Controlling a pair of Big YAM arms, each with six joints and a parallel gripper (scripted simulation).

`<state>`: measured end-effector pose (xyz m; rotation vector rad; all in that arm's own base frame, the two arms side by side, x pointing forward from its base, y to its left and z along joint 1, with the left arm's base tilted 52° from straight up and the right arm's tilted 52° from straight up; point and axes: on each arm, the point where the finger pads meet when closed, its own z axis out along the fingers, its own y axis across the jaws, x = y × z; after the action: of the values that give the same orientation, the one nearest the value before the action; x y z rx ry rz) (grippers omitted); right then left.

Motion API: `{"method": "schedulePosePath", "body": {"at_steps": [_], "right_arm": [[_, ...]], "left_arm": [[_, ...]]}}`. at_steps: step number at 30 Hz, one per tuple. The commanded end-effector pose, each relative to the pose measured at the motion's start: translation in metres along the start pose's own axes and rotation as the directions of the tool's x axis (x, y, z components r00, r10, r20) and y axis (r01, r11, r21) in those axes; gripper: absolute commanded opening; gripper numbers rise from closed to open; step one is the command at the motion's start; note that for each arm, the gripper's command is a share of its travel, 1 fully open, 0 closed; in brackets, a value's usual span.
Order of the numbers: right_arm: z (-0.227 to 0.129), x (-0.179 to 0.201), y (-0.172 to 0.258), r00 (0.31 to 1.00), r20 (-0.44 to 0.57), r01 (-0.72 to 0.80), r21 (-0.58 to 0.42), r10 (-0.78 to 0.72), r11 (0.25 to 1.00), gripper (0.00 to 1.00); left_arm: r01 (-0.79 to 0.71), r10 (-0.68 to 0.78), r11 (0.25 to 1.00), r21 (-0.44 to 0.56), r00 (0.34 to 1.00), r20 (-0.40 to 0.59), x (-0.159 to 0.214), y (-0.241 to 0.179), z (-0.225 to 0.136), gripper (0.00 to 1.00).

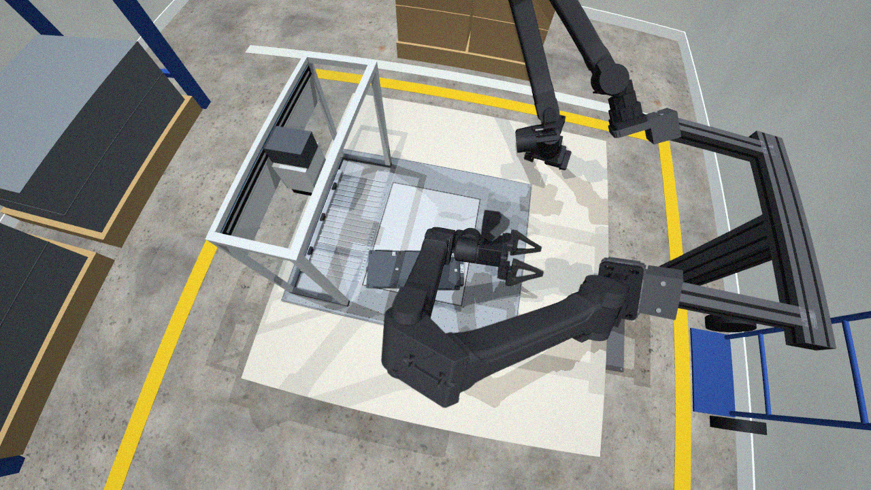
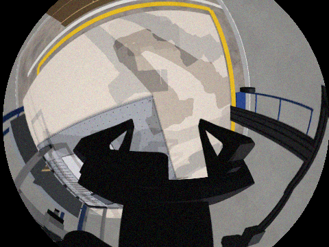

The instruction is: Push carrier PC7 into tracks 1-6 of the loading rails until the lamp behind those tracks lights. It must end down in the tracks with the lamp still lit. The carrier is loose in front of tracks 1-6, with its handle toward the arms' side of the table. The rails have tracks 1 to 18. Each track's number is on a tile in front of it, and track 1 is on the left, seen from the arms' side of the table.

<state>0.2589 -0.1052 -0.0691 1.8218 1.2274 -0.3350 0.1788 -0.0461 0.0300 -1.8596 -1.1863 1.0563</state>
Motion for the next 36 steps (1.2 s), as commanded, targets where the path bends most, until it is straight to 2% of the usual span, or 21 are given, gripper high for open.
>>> {"method": "schedulePosePath", "body": {"at_steps": [1,18,22,24,27,32,34,36], "right_arm": [[-0.002,-0.001,-0.001,1.000,-0.001,0.004,-0.002,-0.004,1.000,1.00],[-0.002,-0.001,-0.001,1.000,-0.001,0.004,-0.002,-0.004,1.000,1.00],[-0.006,0.009,0.012,0.994,-0.029,0.102,-0.032,-0.103,0.994,1.00],[-0.009,0.018,0.018,0.978,-0.061,0.197,-0.051,-0.200,0.979,1.00],[-0.015,0.036,0.029,0.932,-0.131,0.329,-0.095,-0.339,0.940,1.00],[-0.021,0.053,0.038,0.862,-0.190,0.446,-0.157,-0.470,0.881,1.00],[-0.021,0.053,0.038,0.862,-0.190,0.446,-0.157,-0.470,0.881,1.00],[-0.022,0.056,0.036,0.817,-0.202,0.512,-0.175,-0.540,0.841,1.00]], "left_arm": [[-0.003,0.003,1.000,0.002,1.000,-0.002,-0.002,-0.002,0.000,1.00],[-0.003,0.003,1.000,0.002,1.000,-0.002,-0.002,-0.002,0.000,1.00],[0.046,-0.045,0.995,-0.088,0.999,0.007,0.003,0.002,-0.013,1.00],[0.080,-0.079,0.981,-0.175,0.997,0.011,0.005,0.005,-0.026,1.00],[0.132,-0.130,0.924,-0.358,0.991,0.031,0.010,0.010,-0.057,1.00],[0.178,-0.172,0.829,-0.530,0.983,0.061,0.014,0.014,-0.089,1.00],[0.178,-0.172,0.829,-0.530,0.983,0.061,0.014,0.014,-0.089,1.00],[0.188,-0.185,0.792,-0.581,0.981,0.065,0.012,0.017,-0.097,1.00]]}}
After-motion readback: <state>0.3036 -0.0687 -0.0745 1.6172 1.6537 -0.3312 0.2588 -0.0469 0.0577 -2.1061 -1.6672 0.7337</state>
